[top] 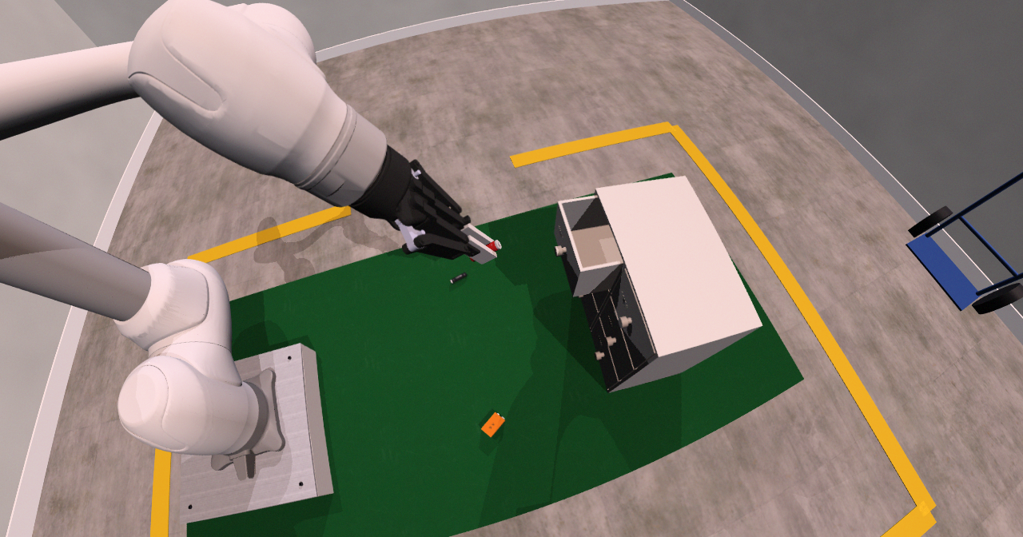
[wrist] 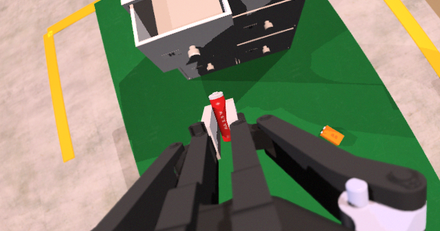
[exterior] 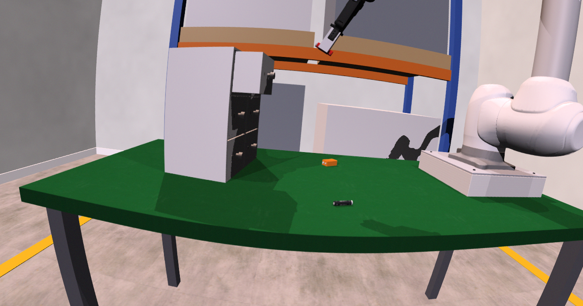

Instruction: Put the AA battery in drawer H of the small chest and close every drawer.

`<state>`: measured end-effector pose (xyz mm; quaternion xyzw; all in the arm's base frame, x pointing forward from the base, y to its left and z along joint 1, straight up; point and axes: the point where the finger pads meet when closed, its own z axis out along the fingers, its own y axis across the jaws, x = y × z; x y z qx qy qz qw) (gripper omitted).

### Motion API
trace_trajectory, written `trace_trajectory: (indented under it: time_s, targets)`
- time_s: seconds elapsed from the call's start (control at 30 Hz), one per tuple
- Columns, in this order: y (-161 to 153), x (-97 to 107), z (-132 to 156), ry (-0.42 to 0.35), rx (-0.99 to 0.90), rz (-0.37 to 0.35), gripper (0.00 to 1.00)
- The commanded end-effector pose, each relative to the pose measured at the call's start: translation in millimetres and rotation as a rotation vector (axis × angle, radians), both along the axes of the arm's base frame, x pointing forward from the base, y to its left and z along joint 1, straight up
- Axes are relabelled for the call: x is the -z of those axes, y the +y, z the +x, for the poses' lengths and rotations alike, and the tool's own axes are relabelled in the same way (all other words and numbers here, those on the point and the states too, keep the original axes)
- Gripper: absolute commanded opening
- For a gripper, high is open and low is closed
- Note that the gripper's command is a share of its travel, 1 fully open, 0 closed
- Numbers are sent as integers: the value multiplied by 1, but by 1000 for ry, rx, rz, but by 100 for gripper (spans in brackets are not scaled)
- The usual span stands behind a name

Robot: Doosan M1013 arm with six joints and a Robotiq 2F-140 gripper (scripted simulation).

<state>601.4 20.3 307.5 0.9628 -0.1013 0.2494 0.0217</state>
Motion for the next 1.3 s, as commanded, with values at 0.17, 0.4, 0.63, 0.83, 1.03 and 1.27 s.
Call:
trace_trajectory:
  time_s: [0.17,0.4,0.63,0.83,1.03,1.27]
  targets:
    - [-1,5,-5,-302,12,-74,6]
    - [0,6,-7,-381,13,-91,6]
    - [0,8,-9,-459,12,-107,6]
    - [0,8,-9,-496,13,-116,6]
    - [1,9,-10,-548,13,-127,6]
    - [1,10,-12,-605,12,-138,6]
